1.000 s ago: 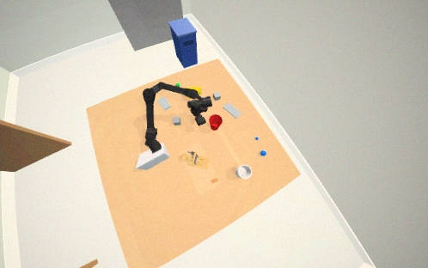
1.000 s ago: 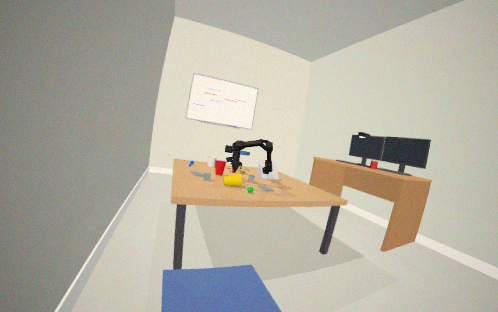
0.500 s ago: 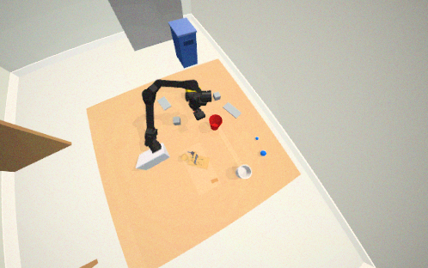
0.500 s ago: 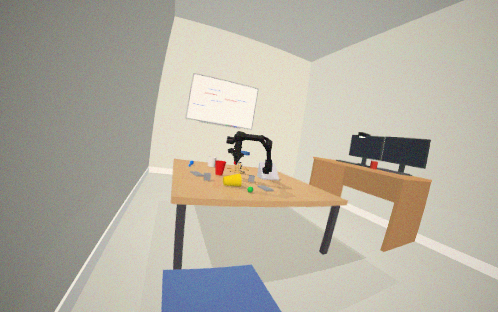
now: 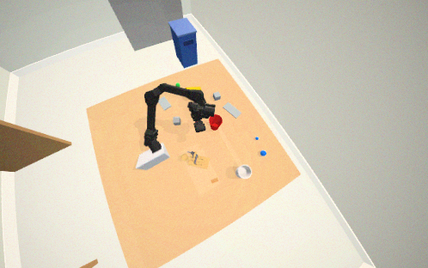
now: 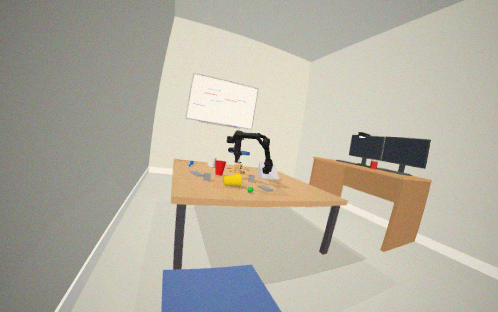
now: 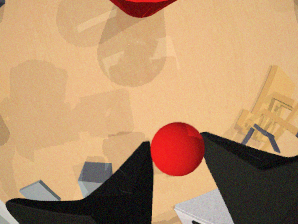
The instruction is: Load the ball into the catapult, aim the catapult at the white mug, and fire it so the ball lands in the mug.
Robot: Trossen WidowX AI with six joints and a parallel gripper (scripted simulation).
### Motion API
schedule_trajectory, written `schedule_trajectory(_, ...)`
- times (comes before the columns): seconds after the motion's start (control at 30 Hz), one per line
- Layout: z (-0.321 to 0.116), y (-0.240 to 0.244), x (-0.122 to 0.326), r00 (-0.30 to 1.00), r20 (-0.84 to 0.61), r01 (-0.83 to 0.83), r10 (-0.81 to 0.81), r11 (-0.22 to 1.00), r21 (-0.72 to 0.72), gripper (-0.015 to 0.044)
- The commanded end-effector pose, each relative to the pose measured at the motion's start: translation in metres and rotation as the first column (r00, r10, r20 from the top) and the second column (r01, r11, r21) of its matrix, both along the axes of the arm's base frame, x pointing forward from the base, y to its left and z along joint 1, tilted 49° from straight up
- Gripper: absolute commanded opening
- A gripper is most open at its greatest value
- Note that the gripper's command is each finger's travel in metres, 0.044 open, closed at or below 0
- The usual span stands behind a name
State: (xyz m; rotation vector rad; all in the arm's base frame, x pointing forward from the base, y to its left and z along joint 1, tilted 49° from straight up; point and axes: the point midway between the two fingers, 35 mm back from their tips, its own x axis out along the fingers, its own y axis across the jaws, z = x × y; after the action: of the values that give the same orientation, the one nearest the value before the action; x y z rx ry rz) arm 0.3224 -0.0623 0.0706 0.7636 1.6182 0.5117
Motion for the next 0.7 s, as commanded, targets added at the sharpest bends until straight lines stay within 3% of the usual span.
schedule_trajectory(0.0, -0.028, -0.022, -0.022, 0.995, -0.095, 0.037, -0.037, 0.999, -0.002, 0.0)
schedule_trajectory(0.67, -0.125, -0.071, -0.15, 0.857, -0.497, 0.194, -0.134, 0.979, 0.071, 0.0)
